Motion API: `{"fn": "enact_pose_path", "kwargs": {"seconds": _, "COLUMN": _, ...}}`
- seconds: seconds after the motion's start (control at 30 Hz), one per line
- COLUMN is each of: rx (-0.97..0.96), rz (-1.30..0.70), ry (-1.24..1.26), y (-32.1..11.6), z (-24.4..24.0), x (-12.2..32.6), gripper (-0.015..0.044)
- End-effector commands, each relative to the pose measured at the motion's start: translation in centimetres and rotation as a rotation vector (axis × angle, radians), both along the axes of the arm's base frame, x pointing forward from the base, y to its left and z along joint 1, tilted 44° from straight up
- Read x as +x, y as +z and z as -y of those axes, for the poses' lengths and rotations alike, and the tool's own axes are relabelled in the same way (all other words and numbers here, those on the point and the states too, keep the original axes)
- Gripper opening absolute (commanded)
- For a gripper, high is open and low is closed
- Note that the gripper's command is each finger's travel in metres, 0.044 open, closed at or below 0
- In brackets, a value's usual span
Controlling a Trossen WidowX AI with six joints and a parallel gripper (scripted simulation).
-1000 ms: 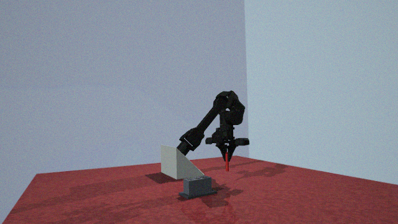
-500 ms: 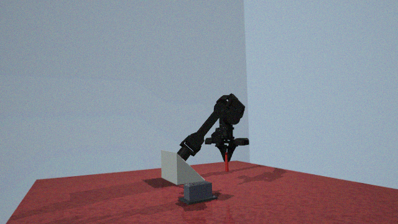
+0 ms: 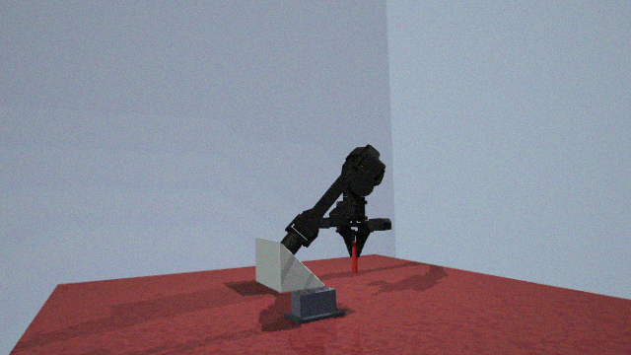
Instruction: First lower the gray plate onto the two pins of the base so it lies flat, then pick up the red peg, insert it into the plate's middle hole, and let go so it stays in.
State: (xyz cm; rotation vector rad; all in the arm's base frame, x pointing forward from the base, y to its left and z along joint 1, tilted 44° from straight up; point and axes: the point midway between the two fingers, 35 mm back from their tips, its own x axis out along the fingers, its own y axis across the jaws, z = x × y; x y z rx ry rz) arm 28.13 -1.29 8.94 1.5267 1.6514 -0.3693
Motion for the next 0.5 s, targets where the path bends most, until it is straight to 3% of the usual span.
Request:
{"fn": "enact_pose_path", "kwargs": {"seconds": 0.0, "rx": -0.008, "rz": 0.010, "ry": 0.001, "y": -0.6, "z": 1.2, "x": 0.9, "gripper": 0.0000}}
{"fn": "enact_pose_path", "kwargs": {"seconds": 0.47, "rx": -0.009, "rz": 0.012, "ry": -0.001, "y": -3.0, "z": 4.3, "x": 2.6, "gripper": 0.0000}}
